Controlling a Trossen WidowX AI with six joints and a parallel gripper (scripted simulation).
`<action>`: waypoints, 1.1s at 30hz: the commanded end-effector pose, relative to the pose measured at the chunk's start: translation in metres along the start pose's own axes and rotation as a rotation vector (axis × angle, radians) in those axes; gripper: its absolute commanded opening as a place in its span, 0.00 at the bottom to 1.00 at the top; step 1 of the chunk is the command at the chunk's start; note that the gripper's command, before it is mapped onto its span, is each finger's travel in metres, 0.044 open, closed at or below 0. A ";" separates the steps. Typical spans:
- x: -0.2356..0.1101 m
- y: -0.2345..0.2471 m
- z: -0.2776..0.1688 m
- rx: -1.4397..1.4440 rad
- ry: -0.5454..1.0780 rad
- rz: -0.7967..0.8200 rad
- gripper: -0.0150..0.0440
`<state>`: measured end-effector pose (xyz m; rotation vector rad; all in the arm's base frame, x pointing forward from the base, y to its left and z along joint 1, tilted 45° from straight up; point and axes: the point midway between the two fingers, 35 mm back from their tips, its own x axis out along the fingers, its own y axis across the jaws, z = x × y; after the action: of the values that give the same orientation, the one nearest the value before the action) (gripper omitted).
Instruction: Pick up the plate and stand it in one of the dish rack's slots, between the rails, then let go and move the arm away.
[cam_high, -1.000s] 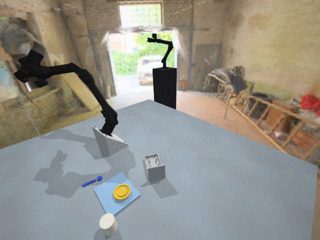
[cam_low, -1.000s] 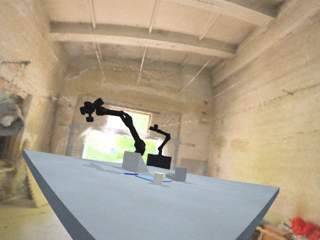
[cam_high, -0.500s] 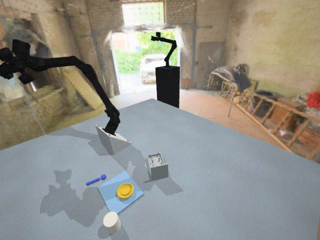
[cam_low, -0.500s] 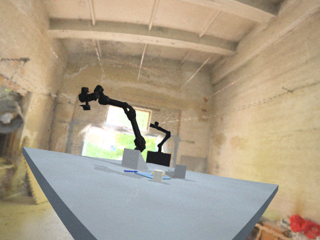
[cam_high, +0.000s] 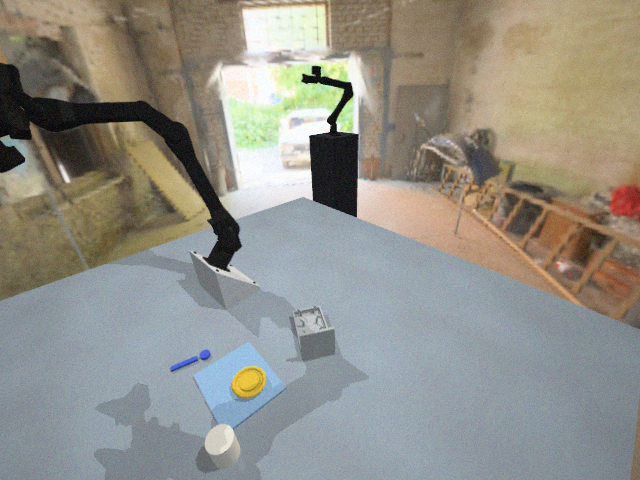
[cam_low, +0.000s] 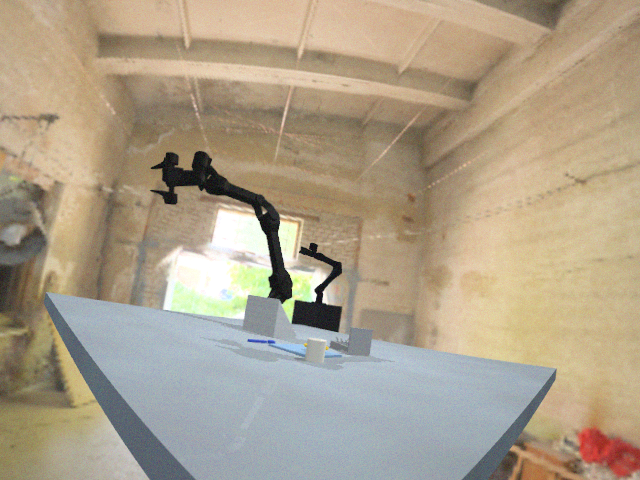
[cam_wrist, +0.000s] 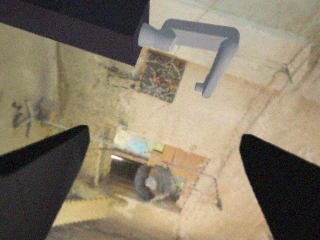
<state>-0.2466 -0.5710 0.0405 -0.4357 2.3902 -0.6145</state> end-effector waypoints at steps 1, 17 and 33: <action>-0.021 -0.010 0.035 -0.005 -0.100 -0.021 0.93; -0.171 -0.004 0.210 -0.099 -0.622 0.046 0.93; -0.358 0.083 0.309 -0.256 -0.995 0.376 0.93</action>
<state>0.1842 -0.4648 -0.0446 -0.3363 1.5513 0.0471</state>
